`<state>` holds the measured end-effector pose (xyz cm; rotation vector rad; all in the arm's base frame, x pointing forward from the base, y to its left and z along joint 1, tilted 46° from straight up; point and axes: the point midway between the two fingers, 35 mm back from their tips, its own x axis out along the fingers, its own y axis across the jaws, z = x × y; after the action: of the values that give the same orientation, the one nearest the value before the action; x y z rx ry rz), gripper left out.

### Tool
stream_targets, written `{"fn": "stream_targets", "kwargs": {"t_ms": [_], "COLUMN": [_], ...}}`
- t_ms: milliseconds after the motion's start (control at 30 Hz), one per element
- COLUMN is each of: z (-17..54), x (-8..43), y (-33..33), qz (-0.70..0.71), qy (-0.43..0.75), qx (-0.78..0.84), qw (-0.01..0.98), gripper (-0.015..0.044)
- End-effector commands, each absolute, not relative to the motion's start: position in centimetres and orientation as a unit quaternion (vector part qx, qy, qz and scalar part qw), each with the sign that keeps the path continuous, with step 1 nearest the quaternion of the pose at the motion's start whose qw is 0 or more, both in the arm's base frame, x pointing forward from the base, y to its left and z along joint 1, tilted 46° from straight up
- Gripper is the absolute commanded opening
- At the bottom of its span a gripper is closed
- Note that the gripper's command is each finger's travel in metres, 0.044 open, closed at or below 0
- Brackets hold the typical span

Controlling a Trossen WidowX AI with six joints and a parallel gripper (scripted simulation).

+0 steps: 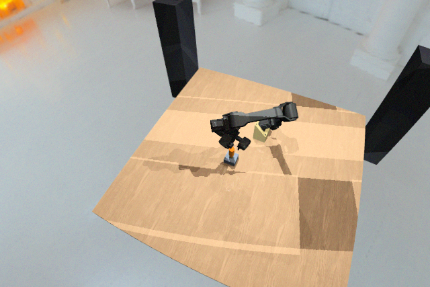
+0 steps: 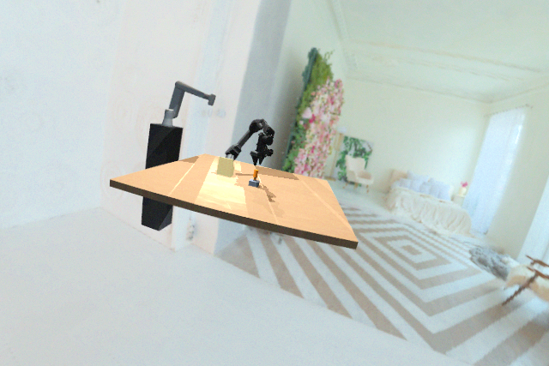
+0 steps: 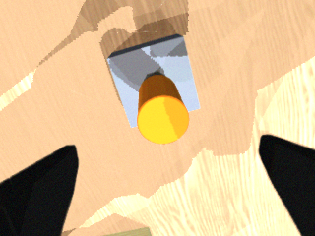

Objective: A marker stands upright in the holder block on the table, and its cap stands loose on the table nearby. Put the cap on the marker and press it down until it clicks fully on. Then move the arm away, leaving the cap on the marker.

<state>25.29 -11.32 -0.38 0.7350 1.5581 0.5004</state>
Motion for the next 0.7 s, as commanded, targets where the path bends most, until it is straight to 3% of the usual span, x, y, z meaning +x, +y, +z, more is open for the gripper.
{"fn": "stream_targets", "kwargs": {"t_ms": [0, 433, 667], "z": [-0.54, -0.67, -0.67], "x": [25.15, 25.13, 25.13], "y": [-11.09, -10.94, -10.94], "qz": [0.279, 0.300, 0.300], "qy": [0.658, 0.648, 0.648], "qx": [0.263, 0.242, 0.242], "qw": [0.649, 0.657, 0.657], "gripper": [0.0335, 0.0000, 0.0000]}}
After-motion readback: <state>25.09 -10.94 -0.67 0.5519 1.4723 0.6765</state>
